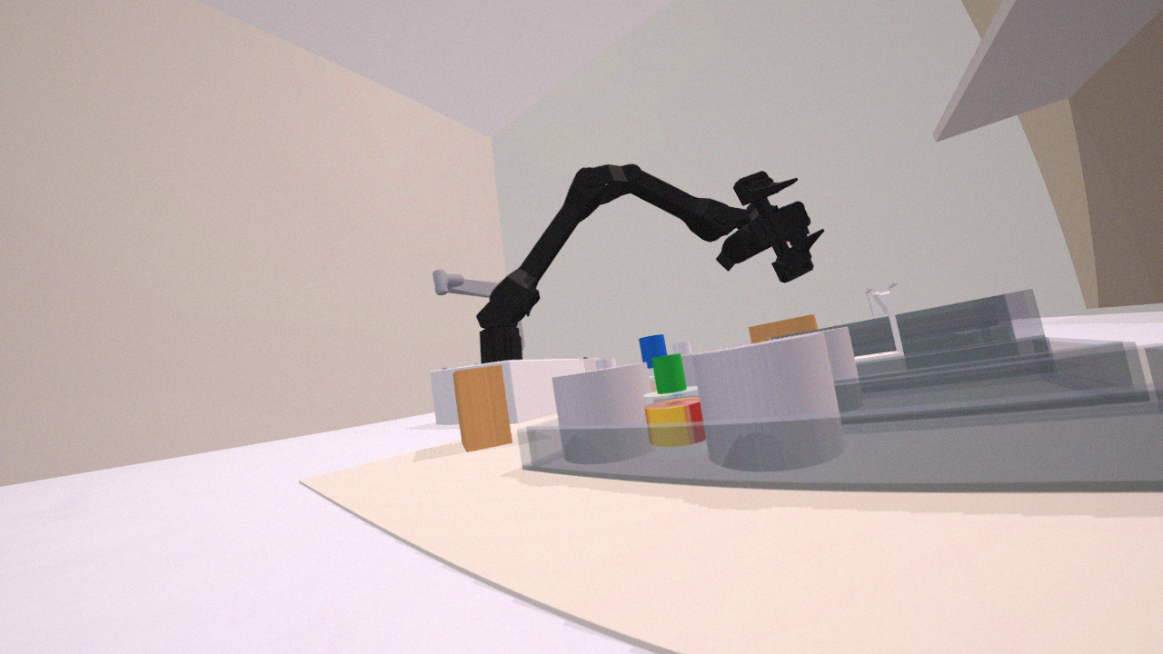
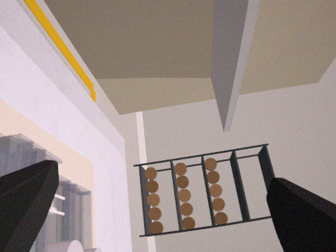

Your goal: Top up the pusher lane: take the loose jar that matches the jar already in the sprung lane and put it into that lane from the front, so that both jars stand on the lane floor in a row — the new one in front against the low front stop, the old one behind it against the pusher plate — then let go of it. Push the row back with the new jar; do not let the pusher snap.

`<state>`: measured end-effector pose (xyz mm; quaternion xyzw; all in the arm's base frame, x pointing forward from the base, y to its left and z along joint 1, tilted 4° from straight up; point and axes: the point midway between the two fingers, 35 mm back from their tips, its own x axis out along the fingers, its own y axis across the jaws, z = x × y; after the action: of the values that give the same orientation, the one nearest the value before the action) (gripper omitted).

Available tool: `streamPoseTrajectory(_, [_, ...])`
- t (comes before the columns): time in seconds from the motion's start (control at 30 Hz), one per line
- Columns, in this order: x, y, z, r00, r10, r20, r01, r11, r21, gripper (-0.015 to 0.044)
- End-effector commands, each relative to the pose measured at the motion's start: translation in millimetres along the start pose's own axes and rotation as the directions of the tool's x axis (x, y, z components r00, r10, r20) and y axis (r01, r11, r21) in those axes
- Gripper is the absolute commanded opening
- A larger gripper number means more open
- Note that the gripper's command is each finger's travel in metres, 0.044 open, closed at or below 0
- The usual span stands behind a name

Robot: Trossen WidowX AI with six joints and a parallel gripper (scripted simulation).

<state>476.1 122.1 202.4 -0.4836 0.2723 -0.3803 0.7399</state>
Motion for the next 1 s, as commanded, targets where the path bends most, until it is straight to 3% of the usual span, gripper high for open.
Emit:
streamPoseTrajectory(0.0, [3, 0, -1, 1.0, 0.006, -0.003, -0.006, 1.0, -0.004, 0.0426])
streamPoseTrajectory(0.27, [109, 10, -81, 0.938, 0.301, -0.173, -0.32, 0.943, -0.092, 0.044])
streamPoseTrajectory(0.47, [155, 12, -181, 0.747, 0.564, -0.353, -0.6, 0.8, 0.006, 0.044])
streamPoseTrajectory(0.67, [151, 7, -280, 0.428, 0.789, -0.441, -0.772, 0.573, 0.276, 0.044])
streamPoseTrajectory(0.83, [123, -6, -346, 0.134, 0.922, -0.363, -0.756, 0.332, 0.564, 0.044])
streamPoseTrajectory(0.9, [113, -11, -358, 0.066, 0.947, -0.315, -0.725, 0.262, 0.637, 0.044])
streamPoseTrajectory(0.97, [112, -11, -360, 0.058, 0.95, -0.308, -0.72, 0.253, 0.646, 0.044])
